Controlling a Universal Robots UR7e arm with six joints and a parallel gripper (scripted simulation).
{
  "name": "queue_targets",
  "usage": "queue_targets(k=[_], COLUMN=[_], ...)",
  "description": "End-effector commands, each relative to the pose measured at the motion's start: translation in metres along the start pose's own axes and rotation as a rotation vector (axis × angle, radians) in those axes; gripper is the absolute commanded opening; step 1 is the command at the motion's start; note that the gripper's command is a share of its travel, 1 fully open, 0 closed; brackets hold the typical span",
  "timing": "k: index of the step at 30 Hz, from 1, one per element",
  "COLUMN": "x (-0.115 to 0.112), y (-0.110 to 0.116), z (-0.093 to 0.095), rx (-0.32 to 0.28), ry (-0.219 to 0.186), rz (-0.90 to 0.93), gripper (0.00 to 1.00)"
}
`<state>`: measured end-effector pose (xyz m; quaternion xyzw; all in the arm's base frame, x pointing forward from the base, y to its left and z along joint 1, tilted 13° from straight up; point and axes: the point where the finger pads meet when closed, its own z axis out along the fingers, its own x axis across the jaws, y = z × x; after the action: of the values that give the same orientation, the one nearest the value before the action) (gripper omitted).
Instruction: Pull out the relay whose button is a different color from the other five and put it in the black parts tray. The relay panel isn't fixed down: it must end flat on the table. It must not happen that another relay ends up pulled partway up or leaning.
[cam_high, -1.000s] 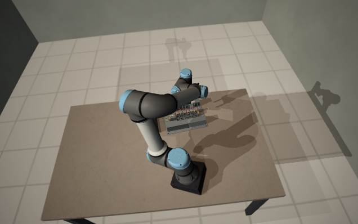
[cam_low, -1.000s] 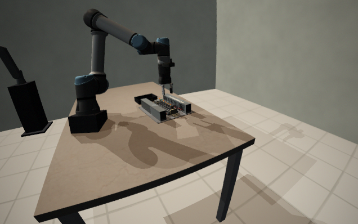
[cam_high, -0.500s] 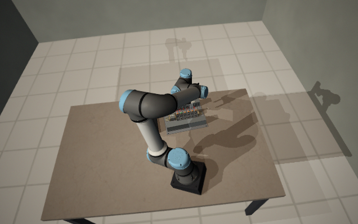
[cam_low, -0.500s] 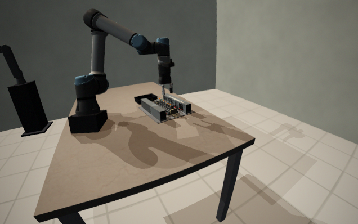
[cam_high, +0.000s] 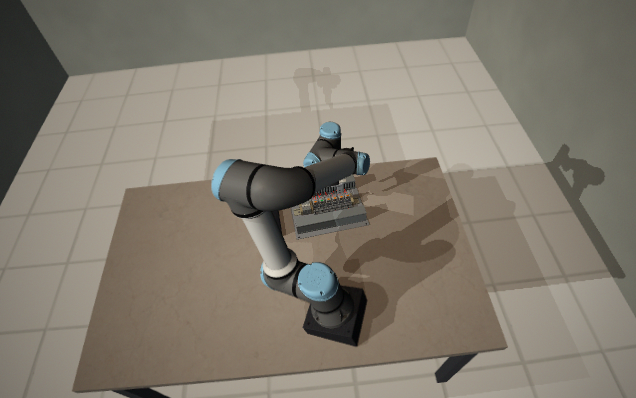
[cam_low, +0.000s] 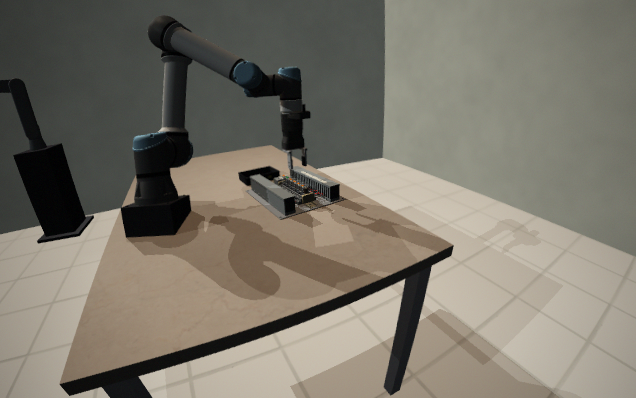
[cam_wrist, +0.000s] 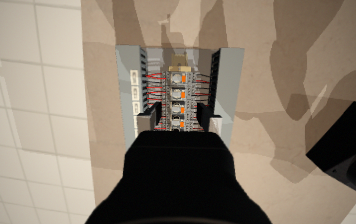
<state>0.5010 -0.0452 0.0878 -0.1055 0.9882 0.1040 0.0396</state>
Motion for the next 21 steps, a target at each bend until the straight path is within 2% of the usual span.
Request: queue_targets(k=[1,5,7,16,21], x=[-0.001,-0.001,-0.001,-0.001,-0.001], y=[0.007,0.025,0.025,0.075,0.085], z=[0.000,0.000,0.000,0.000,0.000], rx=[0.000,0.000,0.000,0.000,0.000], ry=[-0.002,-0.002,-0.002,-0.002,-0.002], rz=[0.000,0.000,0.000,0.000,0.000], gripper=[0.98,0.98,0.98,0.98,0.98])
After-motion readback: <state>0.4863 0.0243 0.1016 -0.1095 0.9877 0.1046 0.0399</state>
